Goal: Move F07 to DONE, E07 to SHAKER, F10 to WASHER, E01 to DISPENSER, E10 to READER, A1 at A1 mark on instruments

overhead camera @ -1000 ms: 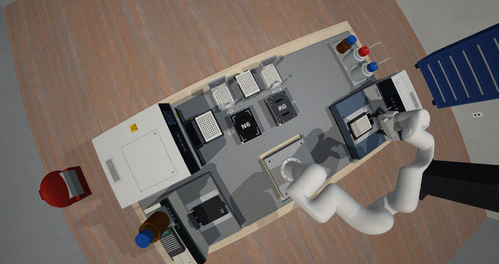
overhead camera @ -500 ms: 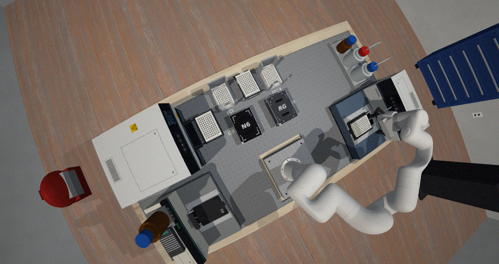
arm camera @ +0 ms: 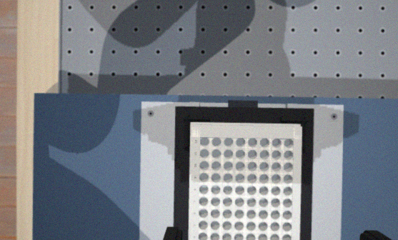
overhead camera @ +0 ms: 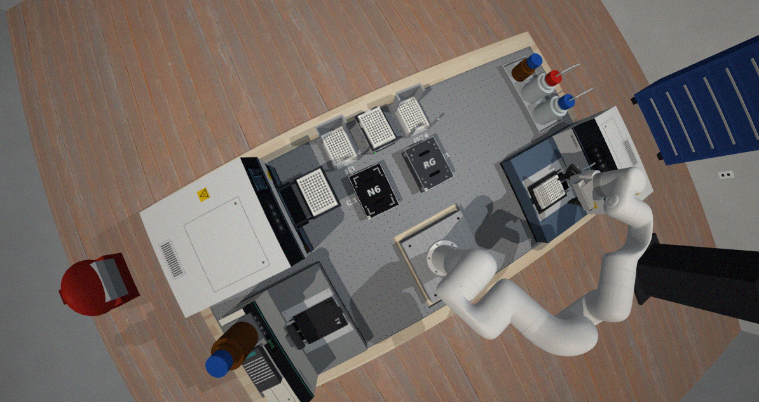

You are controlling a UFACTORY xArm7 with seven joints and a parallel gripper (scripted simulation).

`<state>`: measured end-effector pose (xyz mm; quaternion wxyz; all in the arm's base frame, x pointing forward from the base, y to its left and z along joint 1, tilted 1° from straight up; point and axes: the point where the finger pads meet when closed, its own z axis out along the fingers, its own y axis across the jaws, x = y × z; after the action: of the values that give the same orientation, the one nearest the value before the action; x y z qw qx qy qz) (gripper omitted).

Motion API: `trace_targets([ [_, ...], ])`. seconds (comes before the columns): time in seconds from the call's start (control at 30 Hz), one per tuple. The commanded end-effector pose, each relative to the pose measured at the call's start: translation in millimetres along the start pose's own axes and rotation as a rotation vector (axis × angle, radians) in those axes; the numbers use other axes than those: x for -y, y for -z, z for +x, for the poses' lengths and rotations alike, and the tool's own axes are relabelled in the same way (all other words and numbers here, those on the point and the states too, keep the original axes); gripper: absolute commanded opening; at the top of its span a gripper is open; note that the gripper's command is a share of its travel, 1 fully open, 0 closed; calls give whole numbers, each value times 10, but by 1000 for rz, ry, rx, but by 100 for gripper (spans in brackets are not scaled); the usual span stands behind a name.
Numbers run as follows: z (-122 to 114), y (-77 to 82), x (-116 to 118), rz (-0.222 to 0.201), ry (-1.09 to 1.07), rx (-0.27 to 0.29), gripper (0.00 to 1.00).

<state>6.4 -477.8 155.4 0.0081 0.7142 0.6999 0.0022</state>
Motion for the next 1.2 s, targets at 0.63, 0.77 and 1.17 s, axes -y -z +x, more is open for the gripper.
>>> trace_targets([
  [0.63,-11,-246,-5,-1,0,5,100],
  [0.77,-11,-299,-5,-1,0,5,100],
  [1.17,-11,-433,-5,-1,0,5,100],
])
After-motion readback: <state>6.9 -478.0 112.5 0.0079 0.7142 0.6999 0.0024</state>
